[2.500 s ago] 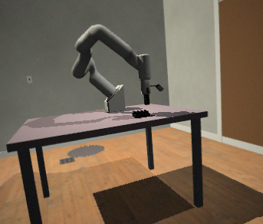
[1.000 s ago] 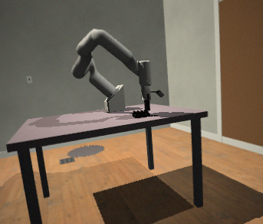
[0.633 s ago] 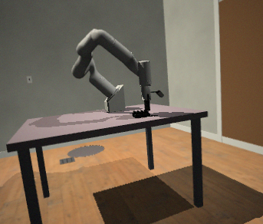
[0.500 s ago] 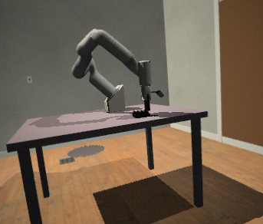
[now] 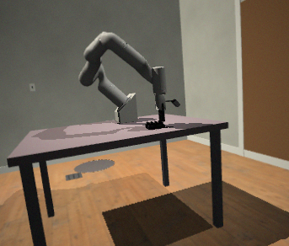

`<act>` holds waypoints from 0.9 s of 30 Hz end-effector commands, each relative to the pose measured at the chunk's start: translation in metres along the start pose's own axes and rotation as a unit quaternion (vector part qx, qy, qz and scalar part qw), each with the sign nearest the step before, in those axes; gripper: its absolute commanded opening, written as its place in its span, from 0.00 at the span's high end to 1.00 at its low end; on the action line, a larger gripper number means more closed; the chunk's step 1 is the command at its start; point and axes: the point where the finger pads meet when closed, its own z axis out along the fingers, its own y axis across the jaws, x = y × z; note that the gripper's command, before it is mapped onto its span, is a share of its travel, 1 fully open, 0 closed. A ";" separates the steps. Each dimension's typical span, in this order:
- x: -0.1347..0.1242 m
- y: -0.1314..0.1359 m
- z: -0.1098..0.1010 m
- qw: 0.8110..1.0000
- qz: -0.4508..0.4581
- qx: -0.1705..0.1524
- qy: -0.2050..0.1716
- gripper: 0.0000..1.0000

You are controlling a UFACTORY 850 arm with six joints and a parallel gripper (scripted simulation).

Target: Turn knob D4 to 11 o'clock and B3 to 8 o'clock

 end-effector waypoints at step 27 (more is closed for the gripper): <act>0.000 0.001 0.004 1.000 0.000 -0.001 0.000 0.81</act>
